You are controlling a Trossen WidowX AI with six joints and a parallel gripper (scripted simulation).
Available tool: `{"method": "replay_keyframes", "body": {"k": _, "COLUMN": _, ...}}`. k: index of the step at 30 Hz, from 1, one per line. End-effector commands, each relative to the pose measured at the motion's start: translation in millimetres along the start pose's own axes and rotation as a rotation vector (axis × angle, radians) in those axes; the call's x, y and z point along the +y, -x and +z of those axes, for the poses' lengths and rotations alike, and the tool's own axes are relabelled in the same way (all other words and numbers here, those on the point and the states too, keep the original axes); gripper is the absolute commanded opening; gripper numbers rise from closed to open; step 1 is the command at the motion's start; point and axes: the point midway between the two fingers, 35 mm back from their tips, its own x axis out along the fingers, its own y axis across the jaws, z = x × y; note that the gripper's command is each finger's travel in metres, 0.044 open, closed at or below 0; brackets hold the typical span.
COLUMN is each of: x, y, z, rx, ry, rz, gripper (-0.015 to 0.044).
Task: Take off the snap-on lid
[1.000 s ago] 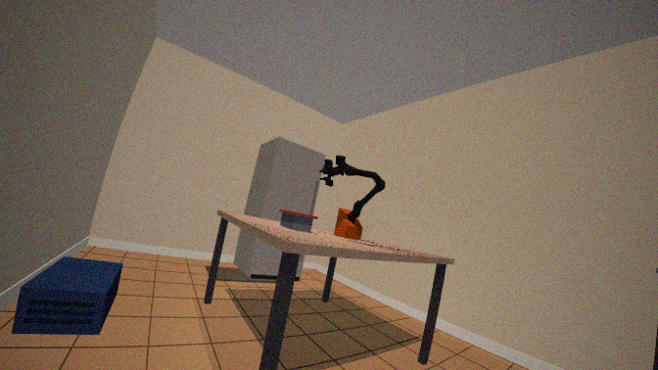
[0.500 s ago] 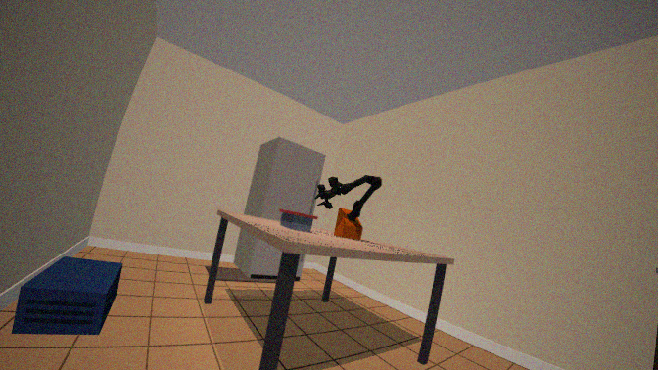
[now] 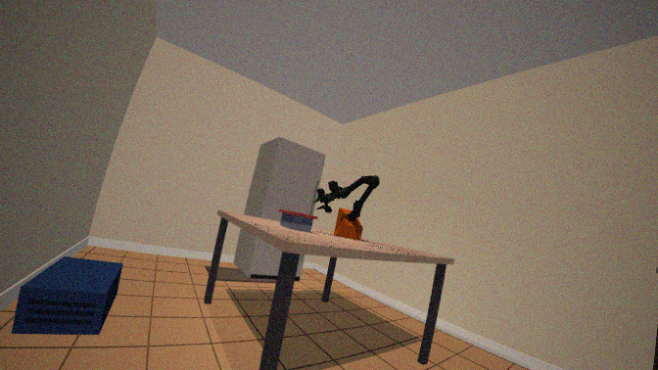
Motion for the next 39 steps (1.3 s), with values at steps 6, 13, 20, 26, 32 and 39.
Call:
{"method": "replay_keyframes", "body": {"k": 6, "x": -32.7, "y": -19.1, "z": -0.3, "rx": -0.003, "ry": -0.023, "rz": -0.013, "gripper": 0.0235}}
{"method": "replay_keyframes", "body": {"k": 13, "x": -31.7, "y": -26.8, "z": 0.1, "rx": -0.004, "ry": -0.021, "rz": -0.015, "gripper": 0.0235}}
{"method": "replay_keyframes", "body": {"k": 20, "x": -30.6, "y": -37.5, "z": 0.2, "rx": -0.005, "ry": -0.021, "rz": -0.016, "gripper": 0.0235}}
{"method": "replay_keyframes", "body": {"k": 26, "x": -30.3, "y": -46.7, "z": 0.3, "rx": -0.005, "ry": -0.020, "rz": -0.017, "gripper": 0.0235}}
{"method": "replay_keyframes", "body": {"k": 32, "x": -30.5, "y": -56.3, "z": 0.1, "rx": -0.004, "ry": -0.019, "rz": -0.017, "gripper": 0.0235}}
{"method": "replay_keyframes", "body": {"k": 39, "x": -31.0, "y": -67.3, "z": -0.2, "rx": -0.003, "ry": -0.020, "rz": -0.016, "gripper": 0.0235}}
